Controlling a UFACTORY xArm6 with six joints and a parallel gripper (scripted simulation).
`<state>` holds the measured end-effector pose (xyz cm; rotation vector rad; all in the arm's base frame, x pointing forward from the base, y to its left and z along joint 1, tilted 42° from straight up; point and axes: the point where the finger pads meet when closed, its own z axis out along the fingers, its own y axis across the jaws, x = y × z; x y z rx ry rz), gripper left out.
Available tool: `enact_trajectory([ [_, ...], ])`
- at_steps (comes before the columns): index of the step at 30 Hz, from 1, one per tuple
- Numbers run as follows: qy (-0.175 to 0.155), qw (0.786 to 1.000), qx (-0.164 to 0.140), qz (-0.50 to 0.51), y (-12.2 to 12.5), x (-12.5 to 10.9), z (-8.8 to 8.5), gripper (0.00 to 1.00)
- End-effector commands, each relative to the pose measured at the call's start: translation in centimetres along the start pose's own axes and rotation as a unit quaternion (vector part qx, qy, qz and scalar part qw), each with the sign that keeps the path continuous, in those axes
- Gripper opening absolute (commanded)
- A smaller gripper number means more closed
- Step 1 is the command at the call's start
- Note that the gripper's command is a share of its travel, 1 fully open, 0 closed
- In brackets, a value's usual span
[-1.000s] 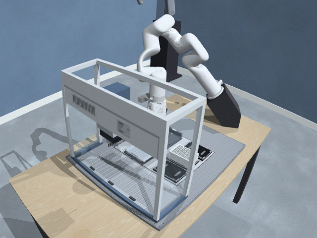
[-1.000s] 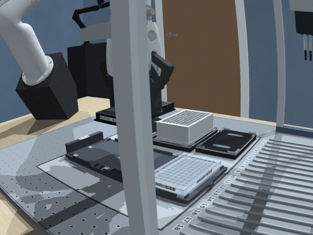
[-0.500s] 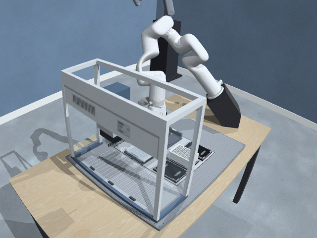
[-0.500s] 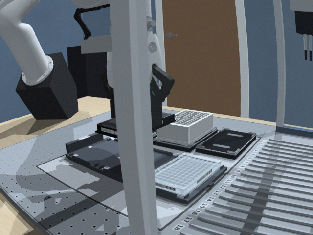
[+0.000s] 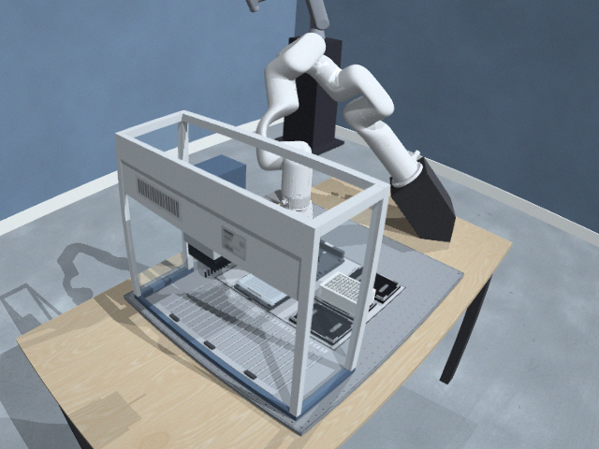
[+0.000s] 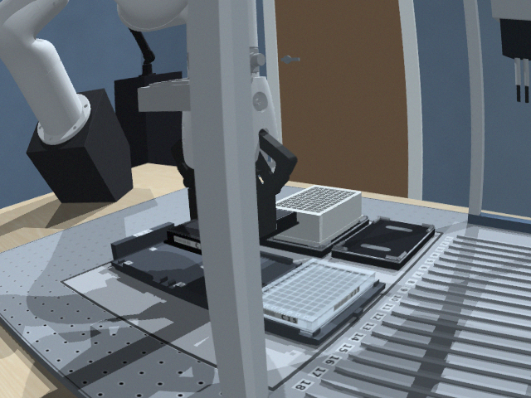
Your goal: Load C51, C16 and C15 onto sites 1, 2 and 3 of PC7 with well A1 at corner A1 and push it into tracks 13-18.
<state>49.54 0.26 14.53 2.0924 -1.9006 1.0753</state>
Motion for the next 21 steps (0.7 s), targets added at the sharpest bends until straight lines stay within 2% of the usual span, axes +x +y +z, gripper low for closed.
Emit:
enact_trajectory([
  [1, 0.0, 1.0, 0.001, 0.0, -0.1, 0.0, 0.6, 0.0],
  [21, 0.0, 1.0, 0.001, 0.0, -0.1, 0.0, 3.5, 0.0],
])
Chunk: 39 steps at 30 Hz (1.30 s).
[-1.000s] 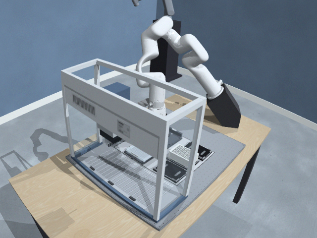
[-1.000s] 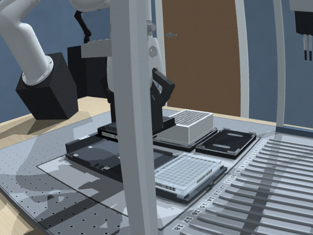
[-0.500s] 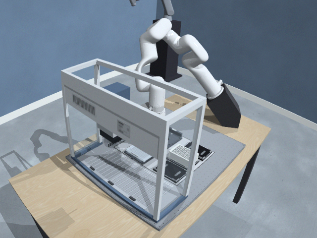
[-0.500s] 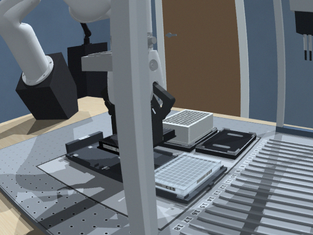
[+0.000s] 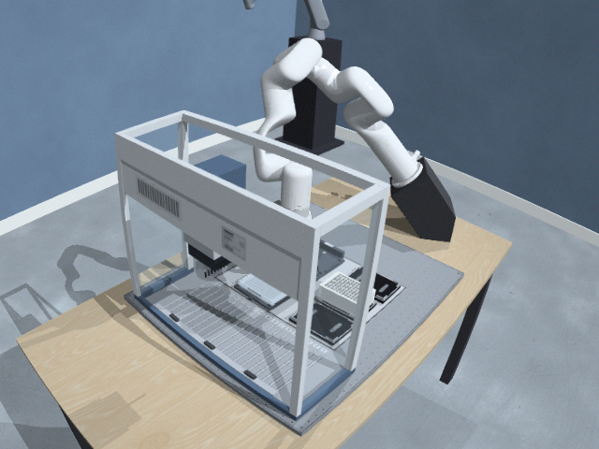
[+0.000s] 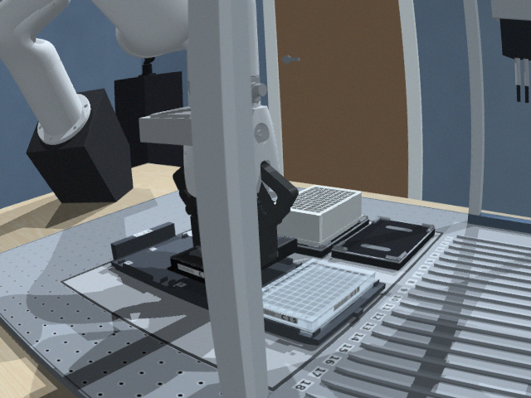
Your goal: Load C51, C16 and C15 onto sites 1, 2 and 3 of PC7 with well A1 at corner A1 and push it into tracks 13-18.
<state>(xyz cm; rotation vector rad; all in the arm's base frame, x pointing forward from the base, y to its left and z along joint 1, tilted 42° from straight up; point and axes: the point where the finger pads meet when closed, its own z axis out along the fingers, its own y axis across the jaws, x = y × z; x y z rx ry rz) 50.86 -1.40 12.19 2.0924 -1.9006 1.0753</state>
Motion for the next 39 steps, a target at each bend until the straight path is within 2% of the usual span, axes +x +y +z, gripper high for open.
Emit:
enact_trajectory([
  [1, 0.0, 1.0, 0.002, 0.0, -0.1, 0.0, 0.3, 0.0],
  [21, 0.0, 1.0, 0.002, 0.0, -0.1, 0.0, 0.5, 0.0],
  [39, 0.0, 1.0, 0.002, 0.0, -0.1, 0.0, 1.6, 0.0],
])
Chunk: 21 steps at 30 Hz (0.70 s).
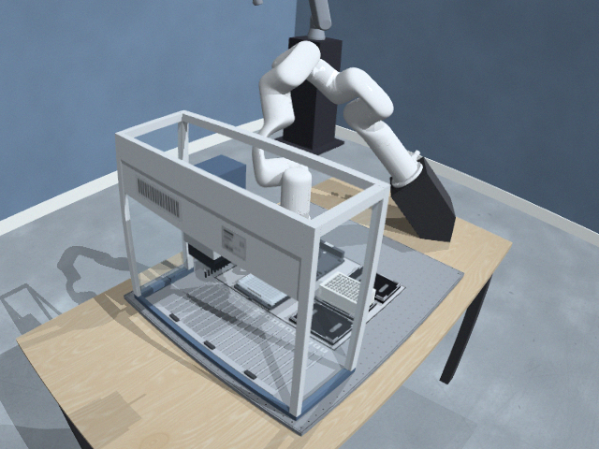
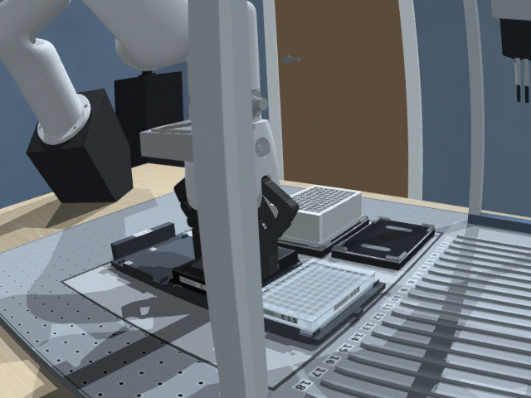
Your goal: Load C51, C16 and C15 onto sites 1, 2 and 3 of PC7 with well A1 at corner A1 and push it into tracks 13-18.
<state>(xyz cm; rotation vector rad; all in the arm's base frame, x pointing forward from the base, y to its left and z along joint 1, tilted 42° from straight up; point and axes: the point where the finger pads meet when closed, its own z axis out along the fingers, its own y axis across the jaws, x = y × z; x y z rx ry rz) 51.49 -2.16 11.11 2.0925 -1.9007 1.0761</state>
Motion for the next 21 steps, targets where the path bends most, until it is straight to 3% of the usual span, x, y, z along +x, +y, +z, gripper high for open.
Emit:
enact_trajectory([
  [1, 0.0, 1.0, 0.001, 0.0, -0.1, 0.0, 0.18, 0.0],
  [21, 0.0, 1.0, 0.001, 0.0, -0.11, 0.0, 0.39, 0.0],
])
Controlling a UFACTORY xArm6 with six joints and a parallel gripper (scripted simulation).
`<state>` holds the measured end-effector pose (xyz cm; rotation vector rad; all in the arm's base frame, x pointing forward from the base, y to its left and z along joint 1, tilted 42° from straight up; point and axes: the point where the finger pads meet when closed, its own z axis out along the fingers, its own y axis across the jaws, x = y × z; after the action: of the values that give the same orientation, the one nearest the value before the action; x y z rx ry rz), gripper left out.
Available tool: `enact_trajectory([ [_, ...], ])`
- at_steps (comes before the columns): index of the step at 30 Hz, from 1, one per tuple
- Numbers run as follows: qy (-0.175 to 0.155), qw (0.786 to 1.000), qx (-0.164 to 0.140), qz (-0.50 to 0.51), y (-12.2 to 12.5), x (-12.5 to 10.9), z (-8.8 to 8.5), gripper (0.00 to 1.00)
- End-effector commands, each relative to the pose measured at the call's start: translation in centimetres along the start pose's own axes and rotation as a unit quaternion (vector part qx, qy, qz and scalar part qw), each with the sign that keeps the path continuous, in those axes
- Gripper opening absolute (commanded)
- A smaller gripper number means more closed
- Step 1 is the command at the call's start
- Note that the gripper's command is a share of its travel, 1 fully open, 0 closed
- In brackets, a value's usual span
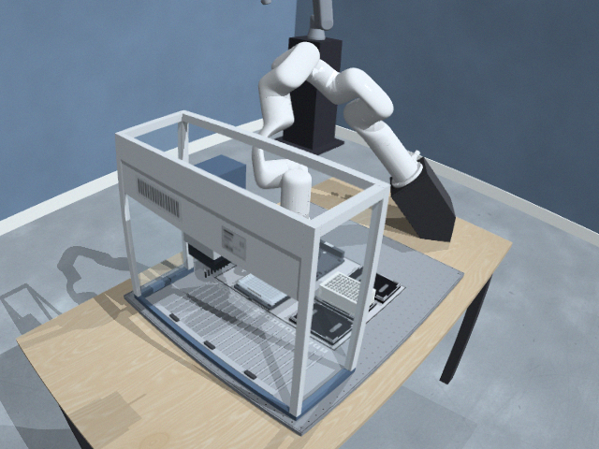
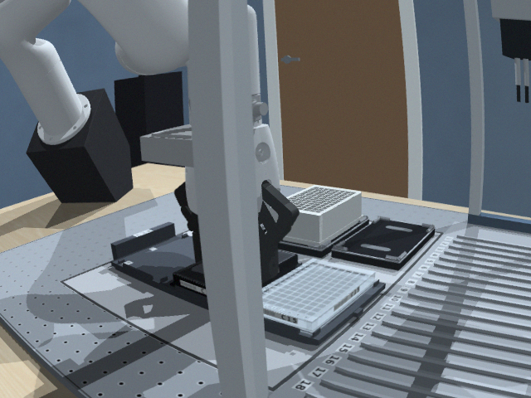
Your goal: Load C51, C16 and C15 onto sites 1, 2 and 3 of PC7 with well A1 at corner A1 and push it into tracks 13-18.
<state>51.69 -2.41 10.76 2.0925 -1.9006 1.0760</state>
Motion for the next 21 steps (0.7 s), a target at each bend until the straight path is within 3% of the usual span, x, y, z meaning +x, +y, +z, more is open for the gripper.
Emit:
enact_trajectory([
  [1, 0.0, 1.0, 0.001, 0.0, -0.11, 0.0, -0.09, 0.0],
  [2, 0.0, 1.0, 0.001, 0.0, -0.11, 0.0, -0.02, 1.0],
  [21, 0.0, 1.0, 0.001, 0.0, -0.11, 0.0, -0.02, 1.0],
])
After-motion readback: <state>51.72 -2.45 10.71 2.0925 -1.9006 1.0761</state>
